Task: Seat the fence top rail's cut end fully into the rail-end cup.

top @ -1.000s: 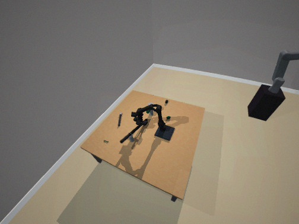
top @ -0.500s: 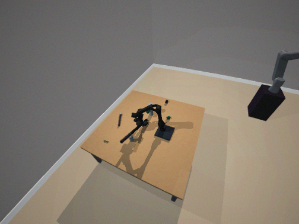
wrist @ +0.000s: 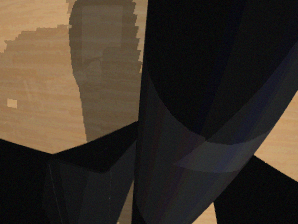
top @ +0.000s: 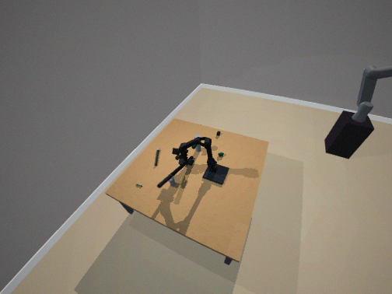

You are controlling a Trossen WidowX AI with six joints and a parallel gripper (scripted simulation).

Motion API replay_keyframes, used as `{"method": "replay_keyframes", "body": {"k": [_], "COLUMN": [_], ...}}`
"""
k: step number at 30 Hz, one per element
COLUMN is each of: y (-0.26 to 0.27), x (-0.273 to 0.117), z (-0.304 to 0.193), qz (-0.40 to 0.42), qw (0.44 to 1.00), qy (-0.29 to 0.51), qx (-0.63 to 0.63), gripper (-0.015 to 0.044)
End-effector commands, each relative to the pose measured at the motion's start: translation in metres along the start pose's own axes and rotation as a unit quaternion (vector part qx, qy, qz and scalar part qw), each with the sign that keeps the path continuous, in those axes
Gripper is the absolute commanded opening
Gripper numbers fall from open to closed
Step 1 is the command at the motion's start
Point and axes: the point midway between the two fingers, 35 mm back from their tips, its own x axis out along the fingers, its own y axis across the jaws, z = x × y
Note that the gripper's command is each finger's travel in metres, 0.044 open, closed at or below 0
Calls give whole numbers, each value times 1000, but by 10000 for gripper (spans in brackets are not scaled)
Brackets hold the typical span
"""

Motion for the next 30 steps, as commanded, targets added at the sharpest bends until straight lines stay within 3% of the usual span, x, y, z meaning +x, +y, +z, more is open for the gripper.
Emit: {"method": "replay_keyframes", "body": {"k": [1, 20, 30], "y": [0, 2, 3], "x": [-5, -71, -67], "z": [0, -14, -13], "qz": [-2, 0, 6], "qw": [1000, 990, 991], "qy": [2, 139, 137], "qx": [-2, 2, 1], "gripper": [0, 0, 0]}}
